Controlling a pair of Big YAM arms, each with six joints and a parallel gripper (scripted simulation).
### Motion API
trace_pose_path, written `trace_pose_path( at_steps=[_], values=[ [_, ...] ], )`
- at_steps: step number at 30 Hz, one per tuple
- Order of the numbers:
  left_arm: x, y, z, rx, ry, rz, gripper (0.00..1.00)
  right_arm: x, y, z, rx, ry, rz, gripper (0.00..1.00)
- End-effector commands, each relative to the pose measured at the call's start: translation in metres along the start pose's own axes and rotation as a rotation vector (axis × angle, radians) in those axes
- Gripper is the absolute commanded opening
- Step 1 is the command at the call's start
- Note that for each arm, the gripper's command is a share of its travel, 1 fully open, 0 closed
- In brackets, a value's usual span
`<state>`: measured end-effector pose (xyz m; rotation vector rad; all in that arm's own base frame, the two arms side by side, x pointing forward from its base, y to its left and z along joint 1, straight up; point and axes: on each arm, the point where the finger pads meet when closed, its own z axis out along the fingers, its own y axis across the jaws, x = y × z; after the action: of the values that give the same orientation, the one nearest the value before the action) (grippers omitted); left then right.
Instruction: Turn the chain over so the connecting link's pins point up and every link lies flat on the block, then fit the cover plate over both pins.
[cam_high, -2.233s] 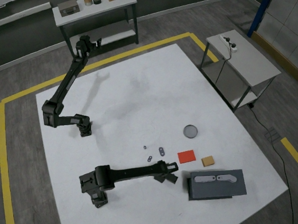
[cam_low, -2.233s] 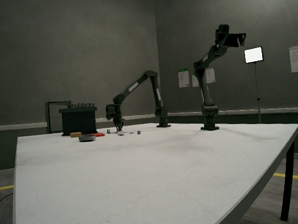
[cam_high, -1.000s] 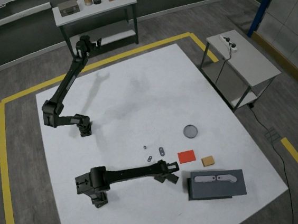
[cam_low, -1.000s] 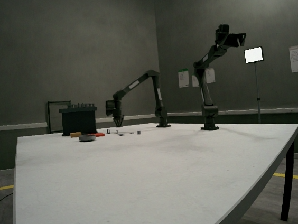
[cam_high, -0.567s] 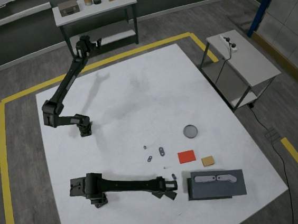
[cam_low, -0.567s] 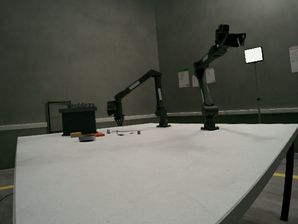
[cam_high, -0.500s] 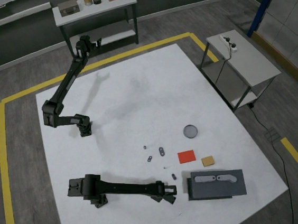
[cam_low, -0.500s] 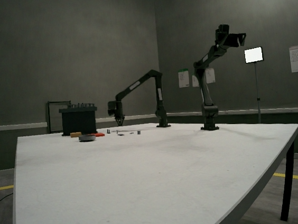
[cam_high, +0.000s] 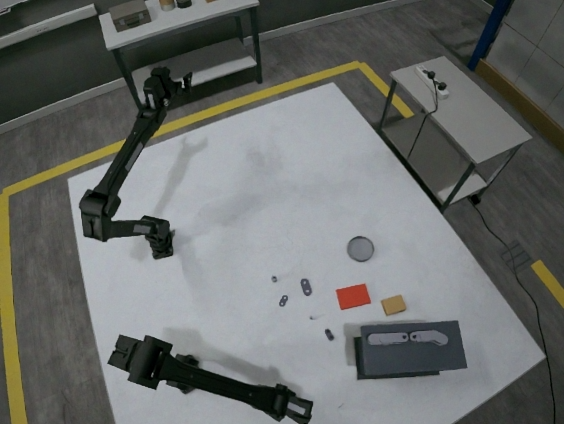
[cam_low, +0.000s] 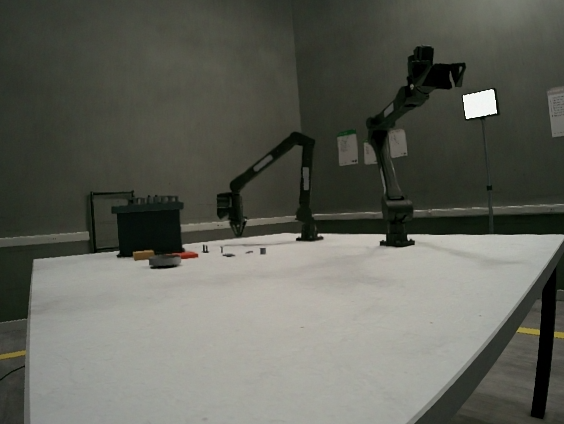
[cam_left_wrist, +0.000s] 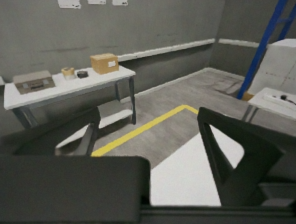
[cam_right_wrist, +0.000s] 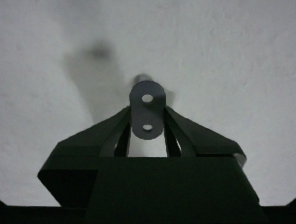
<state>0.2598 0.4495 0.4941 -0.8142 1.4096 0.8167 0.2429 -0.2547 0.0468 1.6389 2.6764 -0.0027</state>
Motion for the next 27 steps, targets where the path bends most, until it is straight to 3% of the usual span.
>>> trace_pose_path(
  at_steps=[1,15,22,24,27],
  values=[
    [-0.042,-0.005,0.001,0.008,-0.071,-0.002,1.0,-0.008,-0.028,-0.011,-0.023,-0.051,-0.053,0.21],
    [-0.042,-0.005,0.001,0.008,-0.071,-0.002,1.0,0.019,-0.104,-0.004,-0.012,-0.058,-0.012,0.21],
    [-0.042,-0.005,0.001,0.008,-0.071,-0.002,1.0,0.019,-0.106,-0.004,-0.011,-0.059,-0.003,0.21],
    [-0.042,-0.005,0.001,0.008,-0.071,-0.002,1.0,0.037,-0.113,0.003,-0.002,0.0,0.05,0.21],
    [-0.042,-0.005,0.001,0.008,-0.071,-0.002,1.0,0.027,-0.114,0.008,-0.002,-0.022,0.053,0.21]
  ],
)
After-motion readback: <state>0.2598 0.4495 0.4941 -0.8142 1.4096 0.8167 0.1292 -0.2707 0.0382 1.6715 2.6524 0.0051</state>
